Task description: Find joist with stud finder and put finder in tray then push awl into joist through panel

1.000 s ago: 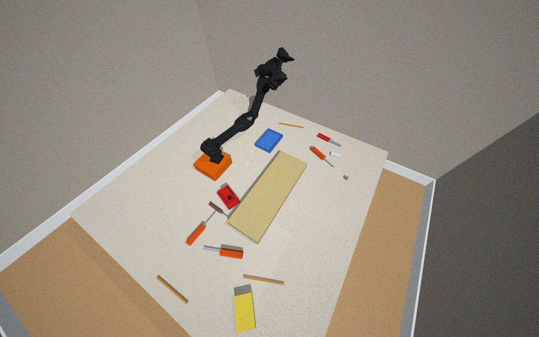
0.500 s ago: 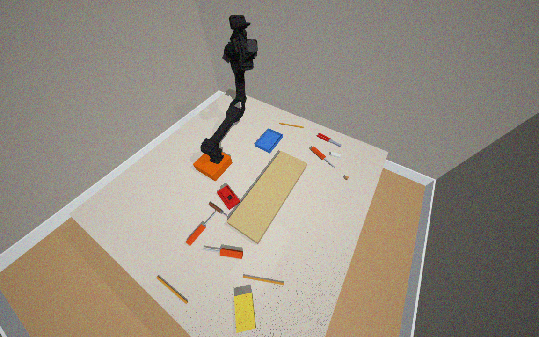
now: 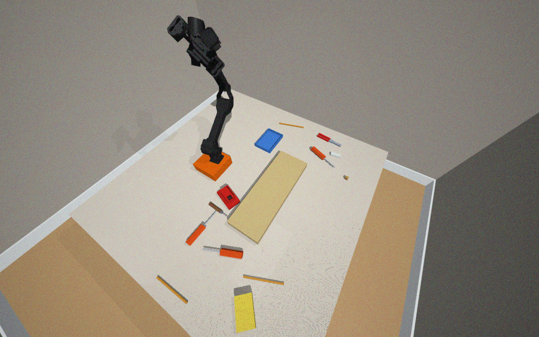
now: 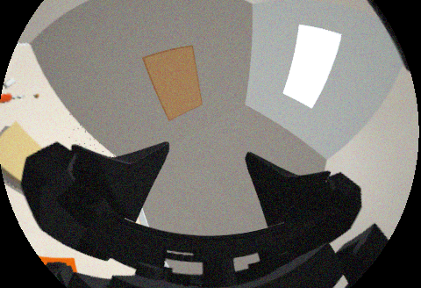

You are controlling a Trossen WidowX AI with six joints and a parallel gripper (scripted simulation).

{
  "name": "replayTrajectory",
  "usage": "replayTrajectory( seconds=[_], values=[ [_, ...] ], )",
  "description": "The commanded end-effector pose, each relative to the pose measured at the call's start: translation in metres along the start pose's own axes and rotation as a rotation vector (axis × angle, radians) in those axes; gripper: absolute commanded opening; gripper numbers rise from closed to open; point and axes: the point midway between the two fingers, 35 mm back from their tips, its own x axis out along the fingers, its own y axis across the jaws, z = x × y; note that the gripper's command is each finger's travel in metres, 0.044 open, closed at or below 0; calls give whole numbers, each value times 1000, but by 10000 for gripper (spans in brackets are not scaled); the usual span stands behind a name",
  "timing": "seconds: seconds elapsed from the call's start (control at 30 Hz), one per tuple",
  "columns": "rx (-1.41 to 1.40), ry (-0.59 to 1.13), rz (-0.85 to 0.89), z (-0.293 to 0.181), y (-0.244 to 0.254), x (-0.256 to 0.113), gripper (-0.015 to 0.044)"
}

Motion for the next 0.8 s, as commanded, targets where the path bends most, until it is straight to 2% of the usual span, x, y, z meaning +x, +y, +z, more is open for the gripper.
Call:
replayTrajectory(
  seconds=[0.0,0.17,0.33,0.57,0.77],
  values=[
    [175,100,42,-63,-4,32,440],
    [340,219,122,-131,14,65,440],
    [498,366,227,-200,54,95,440],
    [664,598,401,-281,140,116,440],
    [746,818,573,-332,229,108,440]
  ],
)
